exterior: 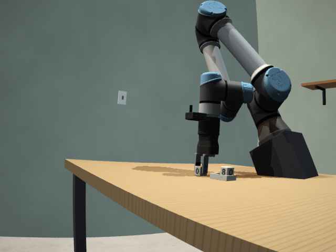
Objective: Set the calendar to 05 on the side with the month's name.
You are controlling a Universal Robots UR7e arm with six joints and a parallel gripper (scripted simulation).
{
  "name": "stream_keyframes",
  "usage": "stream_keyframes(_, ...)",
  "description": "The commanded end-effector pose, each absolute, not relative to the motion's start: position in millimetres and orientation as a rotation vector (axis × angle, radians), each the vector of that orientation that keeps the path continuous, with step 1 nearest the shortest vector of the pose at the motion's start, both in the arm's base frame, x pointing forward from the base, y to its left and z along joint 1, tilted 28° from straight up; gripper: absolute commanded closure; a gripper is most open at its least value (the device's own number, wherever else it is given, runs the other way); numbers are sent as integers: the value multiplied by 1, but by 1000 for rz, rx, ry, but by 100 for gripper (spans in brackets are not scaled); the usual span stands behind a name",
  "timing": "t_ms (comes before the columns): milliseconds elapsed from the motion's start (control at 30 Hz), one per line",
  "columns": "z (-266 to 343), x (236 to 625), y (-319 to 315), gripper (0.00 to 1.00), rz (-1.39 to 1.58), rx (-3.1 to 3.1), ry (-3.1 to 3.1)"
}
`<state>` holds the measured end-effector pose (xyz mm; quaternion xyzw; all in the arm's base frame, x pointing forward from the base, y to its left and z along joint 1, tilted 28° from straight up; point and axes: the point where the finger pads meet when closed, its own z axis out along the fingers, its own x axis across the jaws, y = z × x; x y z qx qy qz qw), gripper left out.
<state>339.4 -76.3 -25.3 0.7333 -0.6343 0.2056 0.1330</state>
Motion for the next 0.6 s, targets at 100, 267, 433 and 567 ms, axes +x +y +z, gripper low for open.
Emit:
stream_keyframes(100,-25,340,-76,34,598,2127,-1840)
stream_keyframes(267,-25,340,-76,28,598,2127,-1840)
stream_keyframes(433,-25,340,-76,16,598,2127,-1840)
stream_keyframes(567,-25,340,-76,10,598,2127,-1840)
